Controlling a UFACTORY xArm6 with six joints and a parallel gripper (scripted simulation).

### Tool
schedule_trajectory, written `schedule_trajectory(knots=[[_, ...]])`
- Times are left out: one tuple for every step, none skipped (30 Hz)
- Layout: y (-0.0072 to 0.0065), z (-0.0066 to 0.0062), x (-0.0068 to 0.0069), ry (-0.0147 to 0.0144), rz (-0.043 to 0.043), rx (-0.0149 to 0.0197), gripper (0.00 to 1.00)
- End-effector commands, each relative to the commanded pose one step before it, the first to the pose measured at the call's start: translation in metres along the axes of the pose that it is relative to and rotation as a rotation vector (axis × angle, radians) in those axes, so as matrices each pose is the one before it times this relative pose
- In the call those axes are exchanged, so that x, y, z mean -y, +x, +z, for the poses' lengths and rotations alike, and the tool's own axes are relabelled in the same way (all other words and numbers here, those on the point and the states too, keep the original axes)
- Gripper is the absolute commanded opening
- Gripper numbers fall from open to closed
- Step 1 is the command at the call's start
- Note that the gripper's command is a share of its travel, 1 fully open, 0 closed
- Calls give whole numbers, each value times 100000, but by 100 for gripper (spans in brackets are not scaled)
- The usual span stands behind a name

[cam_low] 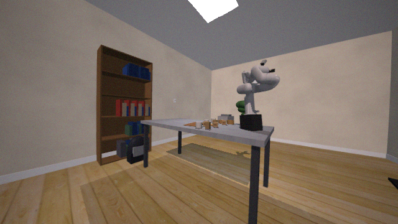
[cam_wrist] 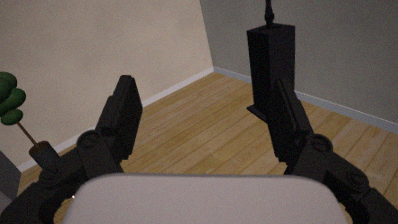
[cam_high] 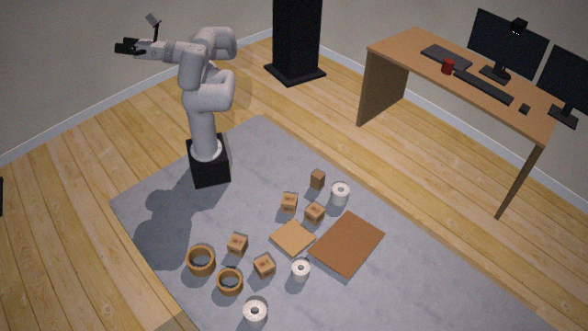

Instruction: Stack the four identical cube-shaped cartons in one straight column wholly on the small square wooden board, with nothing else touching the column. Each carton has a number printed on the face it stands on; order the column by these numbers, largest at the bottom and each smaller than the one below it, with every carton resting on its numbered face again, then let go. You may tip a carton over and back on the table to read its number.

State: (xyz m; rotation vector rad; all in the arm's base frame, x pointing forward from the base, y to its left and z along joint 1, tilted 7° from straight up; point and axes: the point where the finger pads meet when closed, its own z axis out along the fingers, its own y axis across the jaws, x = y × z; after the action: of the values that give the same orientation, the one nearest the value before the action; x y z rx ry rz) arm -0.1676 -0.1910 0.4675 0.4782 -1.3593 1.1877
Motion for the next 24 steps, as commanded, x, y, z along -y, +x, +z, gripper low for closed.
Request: schedule_trajectory(knots=[[65, 13, 1, -1, 119, -48, 100], [0, 0, 0, 0, 0, 0, 100], [0, 0, 0, 0, 0, 0, 100], [0, 0, 0, 0, 0, 0, 100], [0, 0, 0, 0, 0, 0, 100], [0, 0, 0, 0, 0, 0, 100], [0, 0, 0, 0, 0, 0, 100], [0, 0, 0, 0, 0, 0, 100], [0, 0, 0, 0, 0, 0, 100], [0, 0, 0, 0, 0, 0, 100], [0, 0, 0, 0, 0, 0, 100], [0, 0, 0, 0, 0, 0, 100], [0, 0, 0, 0, 0, 0, 100], [0, 0, 0, 0, 0, 0, 100], [0, 0, 0, 0, 0, 0, 100], [0, 0, 0, 0, 0, 0, 100], [0, 0, 0, 0, 0, 0, 100], [4, 3, 12, 33, -11, -11, 100], [28, 17, 79, 220, -71, -76, 100], [71, 44, 204, 570, -185, -195, 100], [129, 80, 379, 1059, -345, -356, 100], [198, 126, 597, 1665, -543, -544, 100], [271, 178, 851, 2370, -775, -741, 100], [342, 238, 1136, 3158, -1037, -928, 100]])
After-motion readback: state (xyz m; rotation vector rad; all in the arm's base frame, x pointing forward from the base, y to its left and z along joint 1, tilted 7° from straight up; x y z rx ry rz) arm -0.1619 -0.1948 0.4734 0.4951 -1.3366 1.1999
